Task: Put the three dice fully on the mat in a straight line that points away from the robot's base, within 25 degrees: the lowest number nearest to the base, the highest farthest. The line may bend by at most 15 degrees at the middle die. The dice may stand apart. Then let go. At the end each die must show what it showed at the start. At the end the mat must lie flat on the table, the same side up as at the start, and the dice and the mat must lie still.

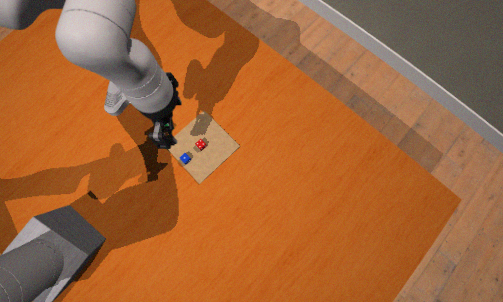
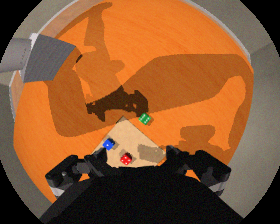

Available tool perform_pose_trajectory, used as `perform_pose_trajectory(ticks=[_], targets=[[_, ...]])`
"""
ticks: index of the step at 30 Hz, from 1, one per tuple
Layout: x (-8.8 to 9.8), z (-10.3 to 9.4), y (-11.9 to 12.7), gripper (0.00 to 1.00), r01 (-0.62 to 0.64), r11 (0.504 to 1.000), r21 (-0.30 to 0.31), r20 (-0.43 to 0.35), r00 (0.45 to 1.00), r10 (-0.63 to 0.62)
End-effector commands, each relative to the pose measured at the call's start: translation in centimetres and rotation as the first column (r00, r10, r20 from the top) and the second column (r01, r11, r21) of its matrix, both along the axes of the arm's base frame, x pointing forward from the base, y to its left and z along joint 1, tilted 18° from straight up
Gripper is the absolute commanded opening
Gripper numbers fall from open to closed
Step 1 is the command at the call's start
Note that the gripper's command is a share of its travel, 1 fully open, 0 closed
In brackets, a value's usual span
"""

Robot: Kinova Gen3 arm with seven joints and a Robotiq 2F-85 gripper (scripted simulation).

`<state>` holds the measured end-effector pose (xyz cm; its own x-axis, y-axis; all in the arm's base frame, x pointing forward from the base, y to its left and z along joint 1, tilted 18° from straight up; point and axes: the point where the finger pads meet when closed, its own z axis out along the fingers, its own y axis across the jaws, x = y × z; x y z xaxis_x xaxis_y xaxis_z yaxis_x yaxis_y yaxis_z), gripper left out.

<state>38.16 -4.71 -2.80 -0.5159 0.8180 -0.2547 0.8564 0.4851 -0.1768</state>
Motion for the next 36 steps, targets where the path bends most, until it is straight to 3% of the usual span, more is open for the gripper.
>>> perform_pose_trajectory(ticks=[1,6,9,21,36], targets=[[-0.1,-0.3,0.7,1.00,0.048,0.999,-0.007,0.016,0.999,-0.048],[-0.2,-0.8,1.6,1.00,0.195,0.981,-0.004,0.066,0.979,-0.195],[-0.3,-0.9,1.7,1.00,0.223,0.975,-0.003,0.075,0.972,-0.222],[-0.6,-1.9,3.4,1.00,0.486,0.873,0.025,0.165,0.860,-0.483],[-0.8,-2.4,4.3,1.00,0.608,0.792,0.050,0.208,0.769,-0.604]])
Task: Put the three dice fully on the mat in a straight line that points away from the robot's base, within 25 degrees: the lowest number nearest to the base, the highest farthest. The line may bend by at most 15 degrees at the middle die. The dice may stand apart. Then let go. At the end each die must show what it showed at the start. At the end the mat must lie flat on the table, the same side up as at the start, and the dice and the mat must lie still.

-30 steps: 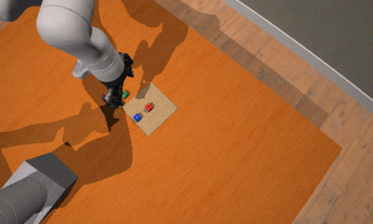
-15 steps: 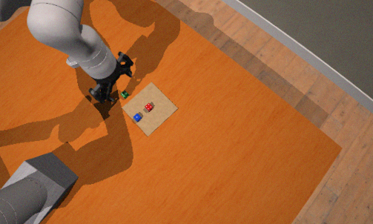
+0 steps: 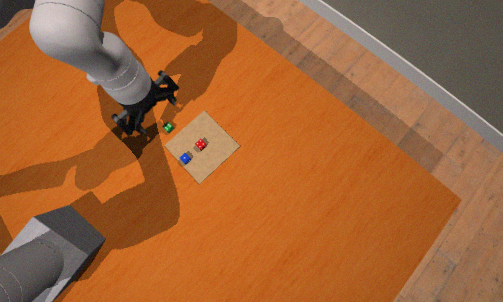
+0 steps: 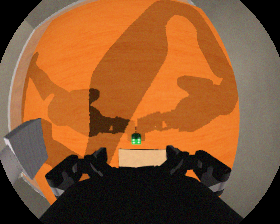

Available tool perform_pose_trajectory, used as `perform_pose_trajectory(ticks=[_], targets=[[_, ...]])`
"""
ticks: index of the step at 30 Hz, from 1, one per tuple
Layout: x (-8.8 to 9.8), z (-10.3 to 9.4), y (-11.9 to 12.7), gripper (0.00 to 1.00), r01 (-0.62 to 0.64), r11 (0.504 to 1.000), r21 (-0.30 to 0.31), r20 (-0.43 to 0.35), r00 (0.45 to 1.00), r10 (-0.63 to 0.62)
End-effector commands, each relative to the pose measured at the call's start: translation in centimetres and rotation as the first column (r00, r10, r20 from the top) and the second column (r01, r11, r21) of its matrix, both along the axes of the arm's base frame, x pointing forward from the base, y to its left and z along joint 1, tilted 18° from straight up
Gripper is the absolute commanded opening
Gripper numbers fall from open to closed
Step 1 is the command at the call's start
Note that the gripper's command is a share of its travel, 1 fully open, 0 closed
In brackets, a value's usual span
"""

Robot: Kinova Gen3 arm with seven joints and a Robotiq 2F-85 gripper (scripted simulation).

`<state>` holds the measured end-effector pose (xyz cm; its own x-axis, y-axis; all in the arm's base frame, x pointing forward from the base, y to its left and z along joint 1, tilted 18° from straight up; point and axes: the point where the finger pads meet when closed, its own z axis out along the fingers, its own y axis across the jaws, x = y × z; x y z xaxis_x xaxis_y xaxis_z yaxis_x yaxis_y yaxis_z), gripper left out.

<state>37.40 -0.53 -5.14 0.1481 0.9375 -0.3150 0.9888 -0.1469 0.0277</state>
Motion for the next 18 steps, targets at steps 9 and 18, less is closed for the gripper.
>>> perform_pose_trajectory(ticks=[9,18], targets=[[-0.02,-0.07,0.24,1.00,0.019,1.000,-0.001,0.008,1.000,-0.019],[-0.02,-0.07,0.25,0.35,0.019,1.000,-0.001,0.008,1.000,-0.019]])
